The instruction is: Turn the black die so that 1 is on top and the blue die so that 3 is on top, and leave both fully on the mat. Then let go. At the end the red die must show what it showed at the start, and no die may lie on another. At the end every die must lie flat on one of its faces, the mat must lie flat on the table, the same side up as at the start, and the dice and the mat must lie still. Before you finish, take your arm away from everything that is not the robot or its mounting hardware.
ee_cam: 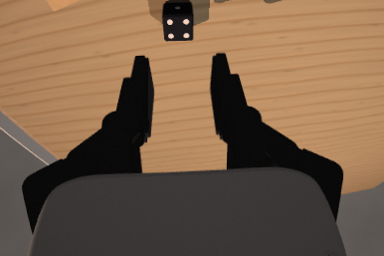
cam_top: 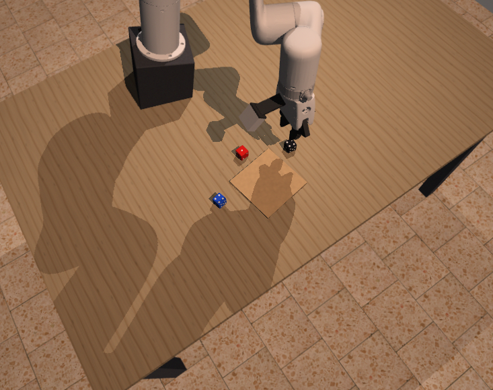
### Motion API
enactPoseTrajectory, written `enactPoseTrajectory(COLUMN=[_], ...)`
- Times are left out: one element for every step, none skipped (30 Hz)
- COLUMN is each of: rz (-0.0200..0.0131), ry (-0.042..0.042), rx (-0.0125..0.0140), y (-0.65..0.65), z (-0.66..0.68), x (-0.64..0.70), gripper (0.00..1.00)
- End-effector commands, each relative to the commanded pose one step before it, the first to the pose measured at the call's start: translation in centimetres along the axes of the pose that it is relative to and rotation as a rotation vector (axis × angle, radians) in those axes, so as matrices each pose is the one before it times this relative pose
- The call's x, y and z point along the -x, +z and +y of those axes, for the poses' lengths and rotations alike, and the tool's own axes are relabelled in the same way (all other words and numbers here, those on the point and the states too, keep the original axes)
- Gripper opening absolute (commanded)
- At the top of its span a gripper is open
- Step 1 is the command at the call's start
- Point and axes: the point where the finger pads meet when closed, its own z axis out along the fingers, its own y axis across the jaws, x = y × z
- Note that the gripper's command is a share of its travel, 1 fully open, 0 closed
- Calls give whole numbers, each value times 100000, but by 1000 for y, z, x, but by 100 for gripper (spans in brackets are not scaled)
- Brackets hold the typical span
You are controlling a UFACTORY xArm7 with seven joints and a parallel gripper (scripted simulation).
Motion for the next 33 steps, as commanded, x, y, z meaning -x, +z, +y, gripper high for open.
enactPoseTrajectory(rz=[-141, 0, 0, -1, -1, -1, -2, -2, -3, -3, -3, -4, -4, 0, 0, -5, -1, 0, 0, 0, 0, 0, 0, 0, 0, 0, 0, 0, 0, 0, 0, 0, 0], ry=[62, 0, 0, 0, -1, -1, -1, -1, -1, -1, -1, -1, -1, 0, 0, 0, -1, -1, 0, 1, 2, -2, -1, 1, 0, -1, 0, 2, -2, 0, 0, 0, 1], rx=[-257, 0, 0, -1, -1, -1, -1, -2, -2, -2, -2, -2, -1, 0, 0, -1, -2, -1, 0, 1, 2, -2, -1, 1, 1, -2, 1, 2, -2, 0, 0, 0, 2], y=[-80, 4, 7, 11, 15, 21, 27, 33, 40, 47, 54, 61, 69, 0, 0, 76, 86, 94, 102, 109, 116, 123, 130, 136, 141, 147, 152, 156, 160, 162, 0, 0, 165], z=[-119, 0, 0, 0, 0, 0, 0, -1, -1, 0, 0, 0, 0, 0, 0, 1, -1, -1, -1, 0, 1, -2, -1, 0, 0, -2, 0, 0, -3, -1, 0, 0, 0], x=[32, 0, 0, 0, 0, 0, 0, 0, 0, 0, 0, 0, -1, 0, 0, -1, 0, 0, -1, -1, -1, 0, -1, -1, -1, 0, -1, -1, 0, -1, 0, 0, -1], gripper=[42, 42, 42, 42, 42, 42, 42, 42, 42, 42, 42, 42, 42, 42, 42, 42, 42, 42, 42, 42, 42, 42, 42, 42, 42, 42, 42, 42, 42, 42, 42, 42, 42])
